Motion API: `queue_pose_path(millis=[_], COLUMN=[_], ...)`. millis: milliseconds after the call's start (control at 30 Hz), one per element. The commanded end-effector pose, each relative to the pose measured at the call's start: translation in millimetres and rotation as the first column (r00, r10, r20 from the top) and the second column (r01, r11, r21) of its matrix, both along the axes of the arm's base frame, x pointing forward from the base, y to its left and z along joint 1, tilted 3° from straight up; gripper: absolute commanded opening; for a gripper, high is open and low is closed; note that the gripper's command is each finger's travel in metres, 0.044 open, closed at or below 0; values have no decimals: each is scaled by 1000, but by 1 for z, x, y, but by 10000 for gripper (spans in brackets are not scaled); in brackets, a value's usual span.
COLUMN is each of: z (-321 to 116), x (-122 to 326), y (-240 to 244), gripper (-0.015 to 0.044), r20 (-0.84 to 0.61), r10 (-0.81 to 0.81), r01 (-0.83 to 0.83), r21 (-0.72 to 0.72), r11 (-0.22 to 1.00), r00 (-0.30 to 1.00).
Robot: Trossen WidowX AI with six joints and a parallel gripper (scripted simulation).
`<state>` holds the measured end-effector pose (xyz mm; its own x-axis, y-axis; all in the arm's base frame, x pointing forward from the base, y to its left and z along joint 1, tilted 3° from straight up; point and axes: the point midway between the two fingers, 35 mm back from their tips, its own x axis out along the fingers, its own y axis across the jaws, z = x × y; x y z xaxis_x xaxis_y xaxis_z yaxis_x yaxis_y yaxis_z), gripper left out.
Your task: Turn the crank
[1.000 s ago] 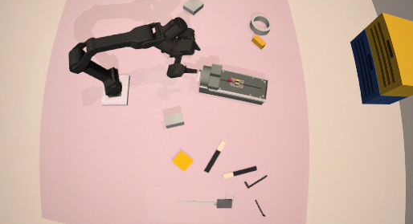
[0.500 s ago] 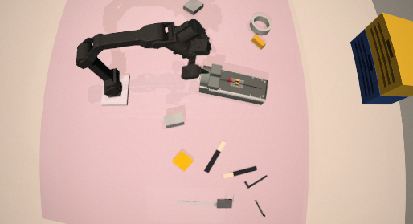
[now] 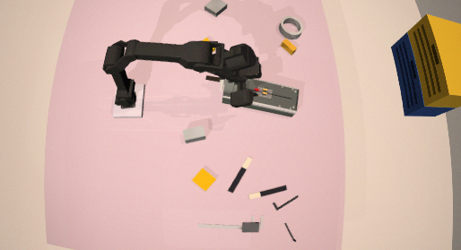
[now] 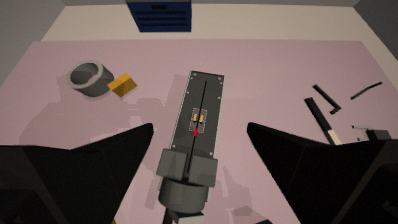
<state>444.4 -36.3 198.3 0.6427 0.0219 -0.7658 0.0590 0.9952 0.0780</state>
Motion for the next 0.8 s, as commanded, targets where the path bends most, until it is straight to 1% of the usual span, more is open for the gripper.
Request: queue_pose_path(millis=[0,200,767], z=[-21,-54,-55], x=[5,4,4], y=[0,1,1], gripper=[440,440,440], r20=[-9,-9,-9], r10=[22,22,22], r01=[-22,-22,-22], r21=[6,6,6], r11=[1000,1000,1000], r00=[1000,1000,1000])
